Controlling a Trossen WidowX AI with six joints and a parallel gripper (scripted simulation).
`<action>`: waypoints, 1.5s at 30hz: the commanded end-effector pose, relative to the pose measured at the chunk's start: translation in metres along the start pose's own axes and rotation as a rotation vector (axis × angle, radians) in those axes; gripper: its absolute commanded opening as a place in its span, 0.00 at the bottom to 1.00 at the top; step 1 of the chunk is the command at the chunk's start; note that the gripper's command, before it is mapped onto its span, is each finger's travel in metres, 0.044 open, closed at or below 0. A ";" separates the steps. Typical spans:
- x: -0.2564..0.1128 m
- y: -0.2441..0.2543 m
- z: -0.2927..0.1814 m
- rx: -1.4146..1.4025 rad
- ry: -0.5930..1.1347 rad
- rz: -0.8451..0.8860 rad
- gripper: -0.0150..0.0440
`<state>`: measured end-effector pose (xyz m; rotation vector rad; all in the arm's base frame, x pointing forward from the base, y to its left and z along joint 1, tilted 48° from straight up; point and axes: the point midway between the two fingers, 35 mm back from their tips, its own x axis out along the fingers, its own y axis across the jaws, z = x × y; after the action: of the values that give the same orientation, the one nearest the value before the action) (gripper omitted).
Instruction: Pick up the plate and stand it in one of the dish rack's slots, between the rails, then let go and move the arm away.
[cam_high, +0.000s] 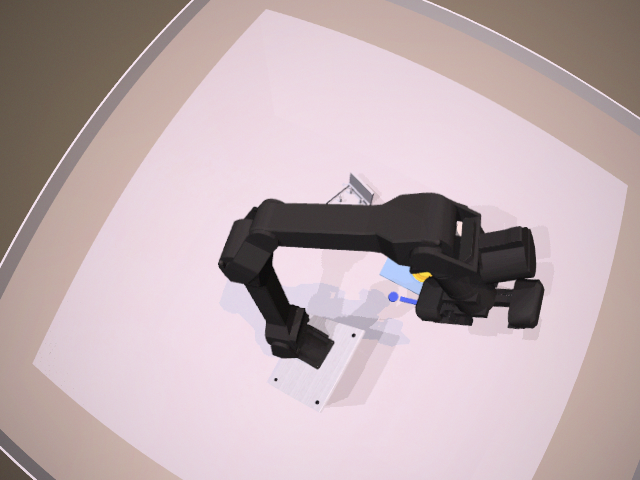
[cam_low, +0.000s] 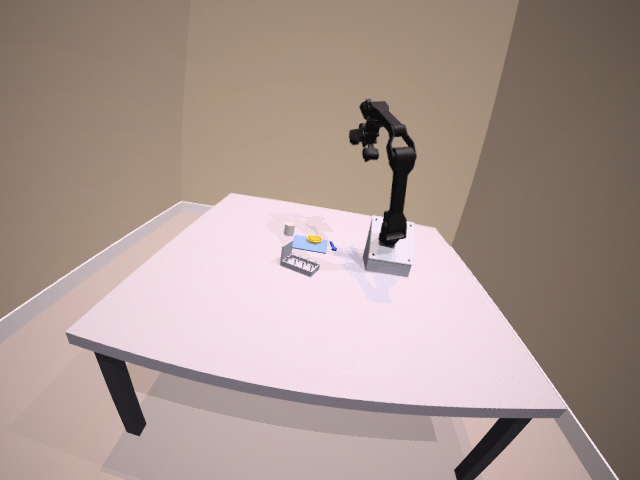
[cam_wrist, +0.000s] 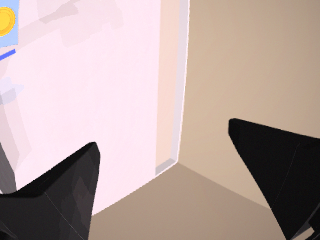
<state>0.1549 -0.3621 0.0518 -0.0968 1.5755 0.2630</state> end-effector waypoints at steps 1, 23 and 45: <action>0.022 0.020 0.035 0.006 -0.048 0.103 0.93; 0.097 0.185 0.187 0.179 -0.071 0.713 0.93; 0.189 0.259 0.205 0.180 -0.072 0.721 0.93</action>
<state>0.2922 -0.0489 -0.1048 0.6160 1.5028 0.6730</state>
